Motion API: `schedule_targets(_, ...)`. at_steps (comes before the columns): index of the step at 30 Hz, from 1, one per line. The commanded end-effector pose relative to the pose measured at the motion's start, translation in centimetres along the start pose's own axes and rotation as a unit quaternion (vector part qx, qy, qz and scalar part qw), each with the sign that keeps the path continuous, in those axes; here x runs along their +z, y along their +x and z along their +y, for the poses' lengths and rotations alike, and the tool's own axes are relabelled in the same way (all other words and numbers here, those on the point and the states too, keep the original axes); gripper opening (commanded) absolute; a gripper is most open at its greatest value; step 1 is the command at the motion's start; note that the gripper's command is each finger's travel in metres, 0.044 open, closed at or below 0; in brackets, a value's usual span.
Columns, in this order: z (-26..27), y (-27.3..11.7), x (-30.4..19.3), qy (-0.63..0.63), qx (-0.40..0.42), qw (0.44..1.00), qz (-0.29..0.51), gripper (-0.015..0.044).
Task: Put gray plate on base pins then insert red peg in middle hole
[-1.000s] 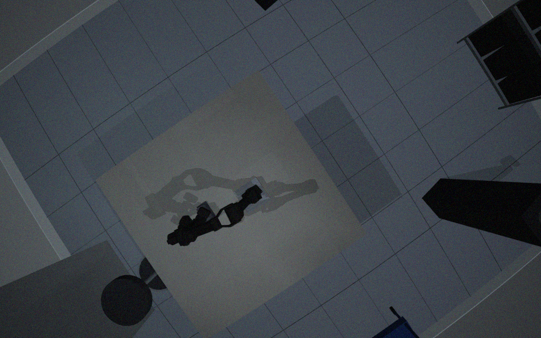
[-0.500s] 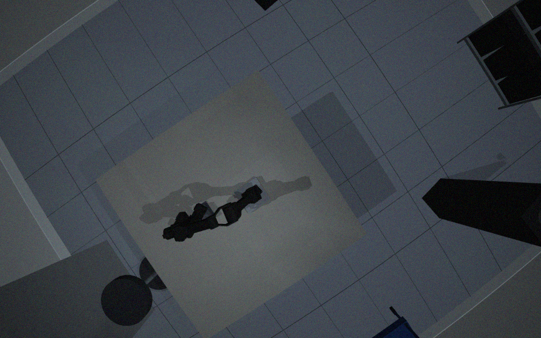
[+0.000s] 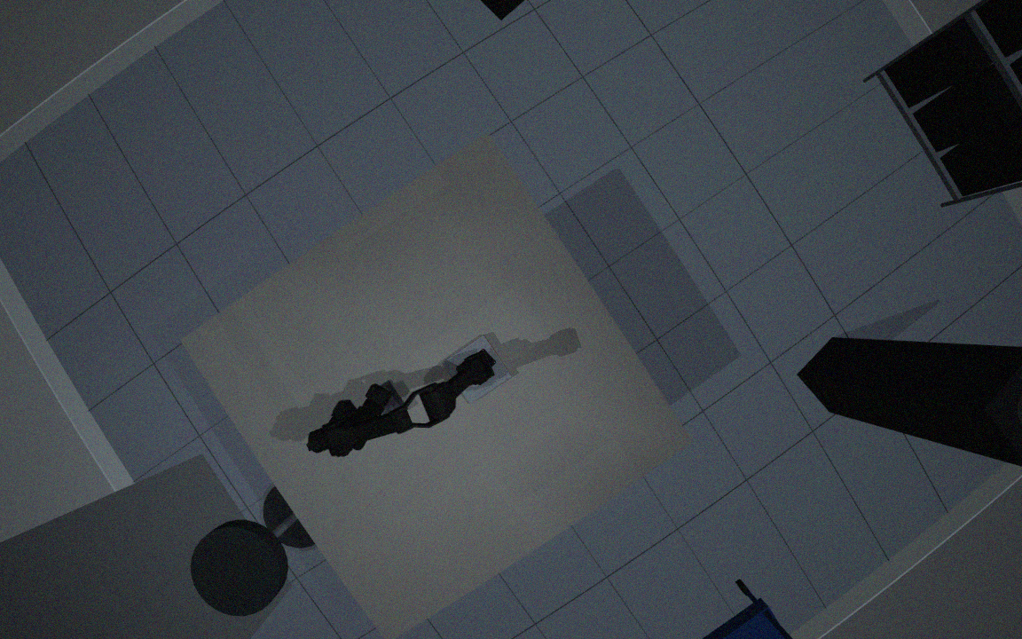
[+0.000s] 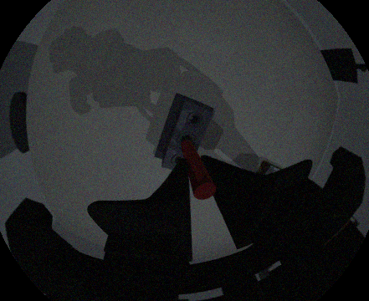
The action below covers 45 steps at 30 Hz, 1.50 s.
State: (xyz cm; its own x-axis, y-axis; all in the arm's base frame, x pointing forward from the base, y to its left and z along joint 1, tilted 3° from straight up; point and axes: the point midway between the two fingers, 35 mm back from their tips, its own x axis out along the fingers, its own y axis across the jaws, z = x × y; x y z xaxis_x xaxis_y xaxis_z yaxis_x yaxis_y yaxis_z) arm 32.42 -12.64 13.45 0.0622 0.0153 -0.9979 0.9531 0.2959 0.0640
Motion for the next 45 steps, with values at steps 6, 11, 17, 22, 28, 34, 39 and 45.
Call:
schedule_targets(6, 0.00, 0.00, 0.00, 0.000, 0.000, 1.000, 0.000, 0.0000)
schedule_targets(11, -0.26, 0.00, 0.13, 0.000, 0.000, 1.000, 0.000, 0.0000)
schedule_targets(17, -0.23, 0.00, 0.26, 0.000, 0.000, 1.000, 0.000, 0.0000)
schedule_targets(22, -0.05, 0.00, 0.13, 0.000, 0.000, 1.000, 0.000, 0.0000)
schedule_targets(28, 0.05, 0.00, -0.05, 0.000, 0.000, 1.000, 0.000, 0.0000)
schedule_targets(34, -0.20, 0.00, -0.01, 0.000, 0.000, 1.000, 0.000, 0.0000)
schedule_targets(39, -0.30, 0.01, 0.04, 0.000, 0.000, 1.000, 0.000, 0.0000)
schedule_targets(45, -0.07, 0.00, 0.02, 0.000, 0.000, 1.000, 0.000, 0.0000)
